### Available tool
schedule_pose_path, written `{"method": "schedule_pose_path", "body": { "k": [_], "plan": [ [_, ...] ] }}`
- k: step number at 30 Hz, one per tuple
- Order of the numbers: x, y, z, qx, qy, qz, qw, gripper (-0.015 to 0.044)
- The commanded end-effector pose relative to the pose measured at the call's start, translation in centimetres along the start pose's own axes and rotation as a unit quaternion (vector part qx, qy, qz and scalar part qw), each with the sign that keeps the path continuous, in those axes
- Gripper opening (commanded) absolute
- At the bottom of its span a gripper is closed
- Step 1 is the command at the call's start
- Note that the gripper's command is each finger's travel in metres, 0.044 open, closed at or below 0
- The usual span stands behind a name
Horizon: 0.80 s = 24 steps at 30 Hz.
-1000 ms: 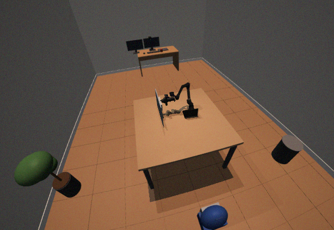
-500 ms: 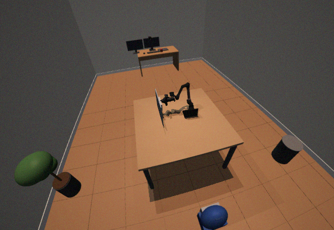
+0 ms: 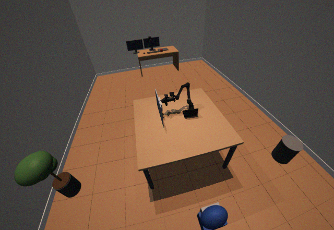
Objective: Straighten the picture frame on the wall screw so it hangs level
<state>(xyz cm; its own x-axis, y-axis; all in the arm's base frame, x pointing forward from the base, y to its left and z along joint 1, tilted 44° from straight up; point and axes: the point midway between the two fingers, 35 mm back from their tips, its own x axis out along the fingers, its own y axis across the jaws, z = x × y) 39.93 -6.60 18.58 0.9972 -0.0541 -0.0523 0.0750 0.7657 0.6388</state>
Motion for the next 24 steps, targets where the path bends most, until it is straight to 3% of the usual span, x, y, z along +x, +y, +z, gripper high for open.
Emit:
{"method": "schedule_pose_path", "body": {
  "k": [1,19,24],
  "plan": [
    [0.00,-0.04,0.00,0.021,0.000,0.000,1.000,0.0000],
    [0.00,-0.20,0.02,0.067,0.000,0.000,0.998,0.0000],
    [0.00,-0.17,0.02,0.057,0.001,0.000,0.998,0.0131]
  ]
}}
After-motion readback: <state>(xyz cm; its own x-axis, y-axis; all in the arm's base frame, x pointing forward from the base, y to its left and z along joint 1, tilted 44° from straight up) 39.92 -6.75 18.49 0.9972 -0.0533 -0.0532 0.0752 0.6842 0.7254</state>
